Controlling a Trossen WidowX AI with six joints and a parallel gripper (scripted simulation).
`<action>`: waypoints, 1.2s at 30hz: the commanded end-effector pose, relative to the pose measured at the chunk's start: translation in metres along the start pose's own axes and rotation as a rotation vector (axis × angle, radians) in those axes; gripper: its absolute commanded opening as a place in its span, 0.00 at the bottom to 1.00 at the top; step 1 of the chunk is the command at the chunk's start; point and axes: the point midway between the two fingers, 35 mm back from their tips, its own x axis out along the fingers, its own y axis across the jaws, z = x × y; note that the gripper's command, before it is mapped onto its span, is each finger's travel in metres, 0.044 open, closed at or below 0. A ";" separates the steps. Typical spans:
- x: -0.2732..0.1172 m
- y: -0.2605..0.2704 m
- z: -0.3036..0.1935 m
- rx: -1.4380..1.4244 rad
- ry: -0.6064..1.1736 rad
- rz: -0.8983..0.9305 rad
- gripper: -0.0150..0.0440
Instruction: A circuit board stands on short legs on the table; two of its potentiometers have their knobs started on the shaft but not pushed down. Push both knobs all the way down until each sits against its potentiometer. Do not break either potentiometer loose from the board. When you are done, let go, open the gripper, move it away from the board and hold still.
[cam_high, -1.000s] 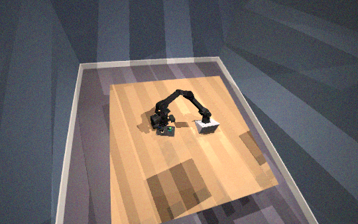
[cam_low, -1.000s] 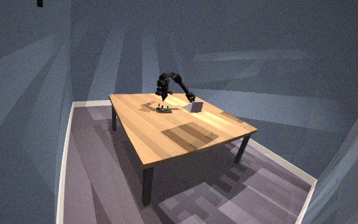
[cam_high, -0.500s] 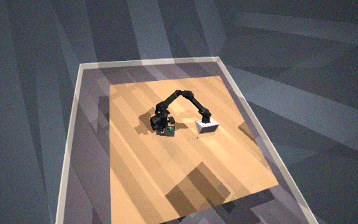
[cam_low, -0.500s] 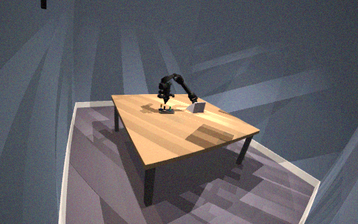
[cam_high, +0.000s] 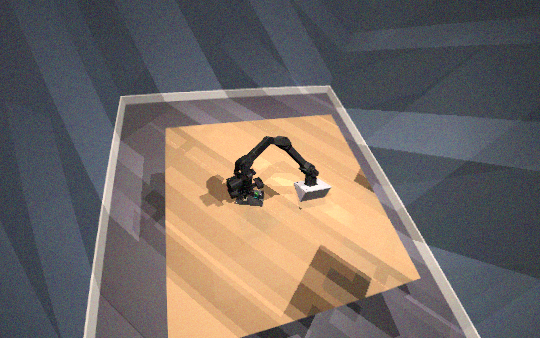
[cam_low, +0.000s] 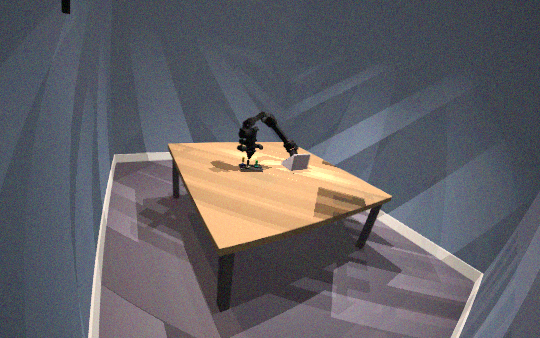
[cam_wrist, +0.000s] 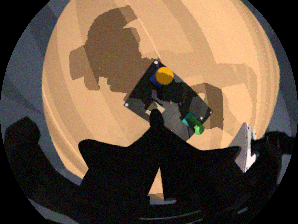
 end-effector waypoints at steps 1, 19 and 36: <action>0.002 0.000 0.001 -0.004 -0.005 -0.001 0.25; 0.005 0.000 0.001 -0.004 -0.005 -0.001 0.25; 0.006 0.000 0.001 -0.004 -0.005 -0.001 0.25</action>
